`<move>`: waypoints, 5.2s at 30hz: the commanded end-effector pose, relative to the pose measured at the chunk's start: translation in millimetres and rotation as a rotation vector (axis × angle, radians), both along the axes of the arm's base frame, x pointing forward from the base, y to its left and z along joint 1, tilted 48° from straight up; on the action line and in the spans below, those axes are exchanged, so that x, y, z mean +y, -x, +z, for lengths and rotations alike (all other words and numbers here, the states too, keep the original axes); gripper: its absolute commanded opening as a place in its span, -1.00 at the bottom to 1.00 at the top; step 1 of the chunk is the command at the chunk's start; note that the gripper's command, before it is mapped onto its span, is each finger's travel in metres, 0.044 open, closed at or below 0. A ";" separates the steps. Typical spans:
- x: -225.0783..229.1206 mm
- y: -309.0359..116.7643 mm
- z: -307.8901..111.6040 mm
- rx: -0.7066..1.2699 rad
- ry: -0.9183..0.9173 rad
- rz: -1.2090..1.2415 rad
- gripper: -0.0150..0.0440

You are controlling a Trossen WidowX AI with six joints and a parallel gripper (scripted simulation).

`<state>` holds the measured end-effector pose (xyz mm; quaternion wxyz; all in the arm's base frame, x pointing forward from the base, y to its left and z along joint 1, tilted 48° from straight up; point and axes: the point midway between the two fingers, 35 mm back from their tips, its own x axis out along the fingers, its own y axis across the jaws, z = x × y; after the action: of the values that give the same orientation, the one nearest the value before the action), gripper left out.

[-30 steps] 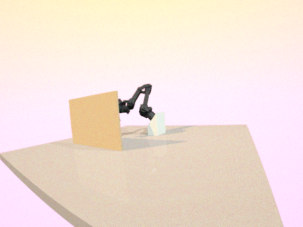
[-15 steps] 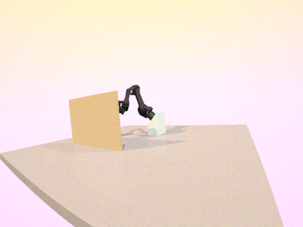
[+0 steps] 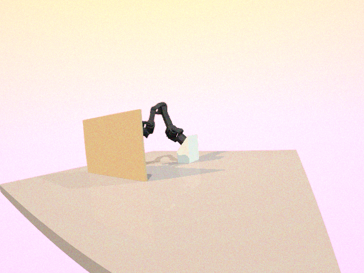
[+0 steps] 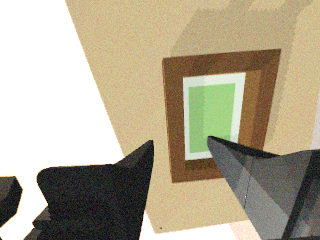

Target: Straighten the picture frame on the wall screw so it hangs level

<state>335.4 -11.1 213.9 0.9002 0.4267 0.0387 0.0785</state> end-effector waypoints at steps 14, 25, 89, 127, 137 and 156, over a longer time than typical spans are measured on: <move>3.2 -26.2 3.5 -0.007 0.001 -0.005 0.39; 5.7 -38.3 2.7 -0.008 0.001 -0.005 0.39; 5.3 -38.7 3.5 -0.008 0.001 -0.005 -0.49; 12.2 -37.2 10.4 -0.008 0.001 -0.005 -0.49; 13.2 -37.0 11.7 -0.008 0.001 -0.005 -0.49; 12.5 -37.1 10.7 -0.008 0.001 -0.005 -0.49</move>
<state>372.1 -0.6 221.1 0.9007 0.4270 0.0375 0.0712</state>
